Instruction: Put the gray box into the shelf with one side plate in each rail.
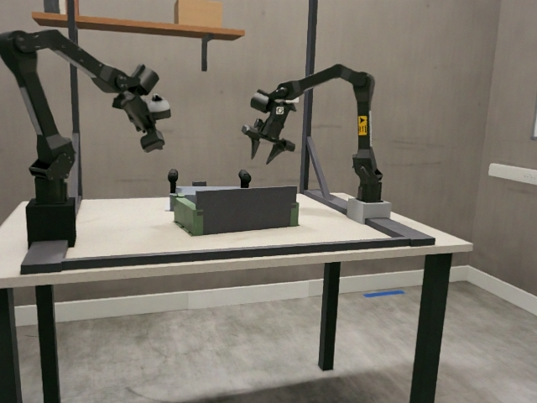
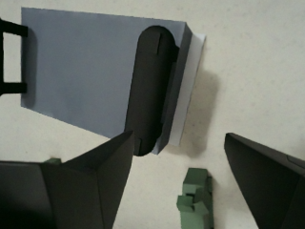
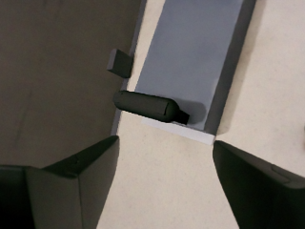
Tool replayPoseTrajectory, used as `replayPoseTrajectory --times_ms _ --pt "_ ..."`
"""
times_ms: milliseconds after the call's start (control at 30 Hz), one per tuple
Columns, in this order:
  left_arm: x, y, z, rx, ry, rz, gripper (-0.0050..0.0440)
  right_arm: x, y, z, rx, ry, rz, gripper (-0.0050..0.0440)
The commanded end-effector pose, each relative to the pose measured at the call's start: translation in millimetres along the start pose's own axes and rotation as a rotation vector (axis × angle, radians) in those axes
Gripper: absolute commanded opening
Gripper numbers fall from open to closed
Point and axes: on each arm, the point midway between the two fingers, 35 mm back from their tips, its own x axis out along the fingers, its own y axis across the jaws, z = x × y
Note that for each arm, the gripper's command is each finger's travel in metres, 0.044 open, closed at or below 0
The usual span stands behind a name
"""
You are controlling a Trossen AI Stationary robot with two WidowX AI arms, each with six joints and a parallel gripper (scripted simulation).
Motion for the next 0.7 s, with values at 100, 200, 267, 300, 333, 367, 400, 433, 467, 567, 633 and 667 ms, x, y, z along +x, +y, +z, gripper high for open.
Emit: replayPoseTrajectory --times_ms 100,200,267,300,333,367,400,433,467,567,633,667 --pt "18.7 23.9 19.8 0.146 0.057 0.084 0.0267 47.8 40.2 5.5 -0.306 0.014 -0.076 0.0267" --pt "21.4 25.4 20.9 0.163 0.067 0.09 0.0267 58.7 44.0 2.3 -0.385 0.037 -0.11 0.0267" --pt "22.2 25.8 21.3 0.168 0.07 0.092 0.0267 63.8 45.5 0.7 -0.424 0.049 -0.127 0.0267" --pt "22.7 26.1 21.5 0.171 0.072 0.093 0.0267 68.6 46.7 -1.0 -0.462 0.063 -0.144 0.0267" --pt "25.7 25.6 21.5 0.174 0.078 0.088 0.0267 75.3 46.2 -3.8 -0.501 0.083 -0.166 0.0267" --pt "26.0 25.8 21.3 0.175 0.079 0.088 0.0267 79.9 47.3 -5.3 -0.54 0.097 -0.183 0.0267" --pt "26.1 25.8 21.1 0.176 0.08 0.088 0.0267 84.4 48.3 -6.7 -0.579 0.112 -0.2 0.0267" --pt "26.2 25.9 20.9 0.176 0.081 0.088 0.0267 88.7 49.3 -8.0 -0.619 0.128 -0.217 0.0267" --pt "26.3 26.0 20.9 0.176 0.082 0.088 0.0267 92.9 50.2 -9.2 -0.658 0.143 -0.234 0.0267" --pt "26.8 25.5 20.7 0.177 0.082 0.086 0.0267 104.0 52.9 -11.7 -0.77 0.187 -0.279 0.0267" --pt "27.1 25.1 20.5 0.177 0.082 0.084 0.0267 110.9 54.8 -12.8 -0.844 0.217 -0.308 0.0267" --pt "27.1 25.1 20.6 0.176 0.082 0.084 0.0267 114.3 55.7 -13.2 -0.881 0.232 -0.322 0.0267"
